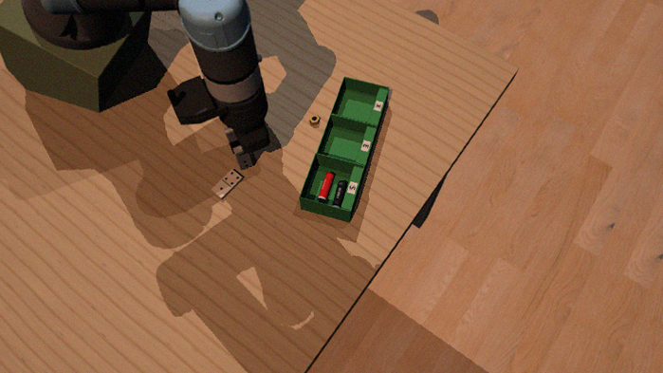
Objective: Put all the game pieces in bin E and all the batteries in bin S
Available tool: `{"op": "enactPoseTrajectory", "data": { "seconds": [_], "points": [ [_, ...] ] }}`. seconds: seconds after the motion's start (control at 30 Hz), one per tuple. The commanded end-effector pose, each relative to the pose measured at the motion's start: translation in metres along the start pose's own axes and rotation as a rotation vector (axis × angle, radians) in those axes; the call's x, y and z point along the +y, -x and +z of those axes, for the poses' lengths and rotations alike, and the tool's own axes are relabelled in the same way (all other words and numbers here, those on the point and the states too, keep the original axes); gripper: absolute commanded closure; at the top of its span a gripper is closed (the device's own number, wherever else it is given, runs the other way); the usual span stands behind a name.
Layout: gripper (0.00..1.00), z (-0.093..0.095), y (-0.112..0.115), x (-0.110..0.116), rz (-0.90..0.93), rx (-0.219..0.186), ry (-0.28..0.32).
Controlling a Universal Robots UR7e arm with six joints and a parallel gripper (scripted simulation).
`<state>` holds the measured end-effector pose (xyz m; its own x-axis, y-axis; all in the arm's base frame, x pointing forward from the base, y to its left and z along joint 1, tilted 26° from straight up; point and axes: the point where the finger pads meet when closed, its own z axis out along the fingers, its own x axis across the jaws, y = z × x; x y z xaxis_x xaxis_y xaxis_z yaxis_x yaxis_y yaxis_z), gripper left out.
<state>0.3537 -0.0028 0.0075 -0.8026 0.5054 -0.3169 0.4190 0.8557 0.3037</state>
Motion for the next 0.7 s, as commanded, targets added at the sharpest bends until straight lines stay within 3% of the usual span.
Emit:
{"op": "enactPoseTrajectory", "data": {
  "seconds": [0.0, 0.4, 0.43, 0.67],
  "points": [
    [0.36, 0.0028, 0.0001, 0.0, 0.0, -0.002, -0.001],
    [0.36, 0.0028, 0.0001, 0.0001, 0.0, -0.002, -0.001],
    [0.66, 0.0028, 0.0001, 0.0001, 0.0, -0.002, -0.001],
    [0.66, 0.0028, 0.0001, 0.0001, 0.0, -0.002, -0.001]
  ]
}}
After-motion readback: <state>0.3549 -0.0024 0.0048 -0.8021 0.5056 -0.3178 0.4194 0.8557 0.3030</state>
